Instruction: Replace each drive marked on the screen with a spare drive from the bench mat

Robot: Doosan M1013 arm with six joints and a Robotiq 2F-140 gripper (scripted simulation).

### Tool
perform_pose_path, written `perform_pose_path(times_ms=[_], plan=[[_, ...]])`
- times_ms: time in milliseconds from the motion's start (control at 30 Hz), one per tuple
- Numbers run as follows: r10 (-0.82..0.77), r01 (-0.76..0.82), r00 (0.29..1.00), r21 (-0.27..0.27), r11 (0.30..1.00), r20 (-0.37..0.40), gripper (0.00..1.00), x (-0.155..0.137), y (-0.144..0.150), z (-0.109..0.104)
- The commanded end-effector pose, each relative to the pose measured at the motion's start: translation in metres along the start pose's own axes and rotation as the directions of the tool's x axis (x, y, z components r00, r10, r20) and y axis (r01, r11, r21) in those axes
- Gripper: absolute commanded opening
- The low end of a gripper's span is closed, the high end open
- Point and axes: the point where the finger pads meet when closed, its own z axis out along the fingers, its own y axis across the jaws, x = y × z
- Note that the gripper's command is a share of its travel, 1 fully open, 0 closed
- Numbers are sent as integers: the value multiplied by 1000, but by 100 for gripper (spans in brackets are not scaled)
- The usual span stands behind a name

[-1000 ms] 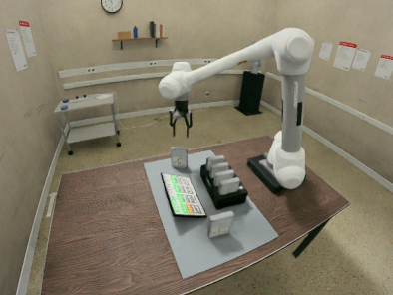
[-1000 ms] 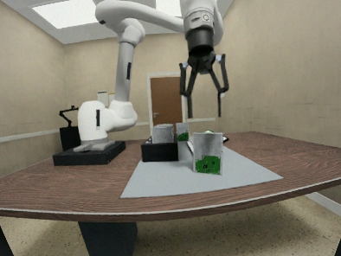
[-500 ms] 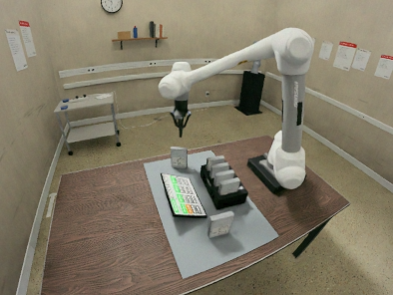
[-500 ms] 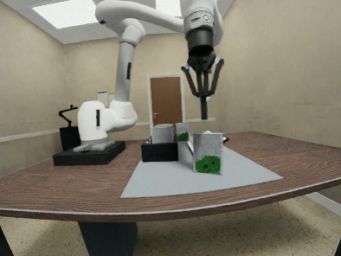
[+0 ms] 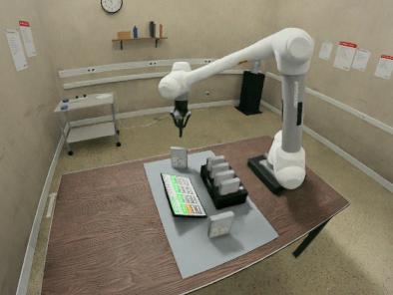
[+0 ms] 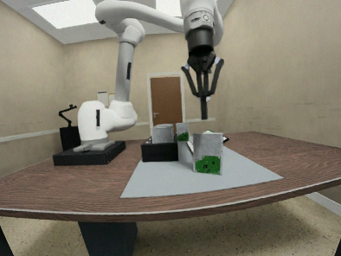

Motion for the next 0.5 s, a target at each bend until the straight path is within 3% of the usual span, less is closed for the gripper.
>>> perform_pose_path(times_ms=[0,133,200,267,467], plan=[[14,-14,1000,-1,1000,0,10,6,-3,-2],[97,-97,995,-1,995,0,10,42,-21,-6],[97,-97,995,-1,995,0,10,42,-21,-6],[170,-170,985,-2,985,0,10,72,-39,-9],[460,-460,888,-1,888,-2,10,130,-91,-12]])
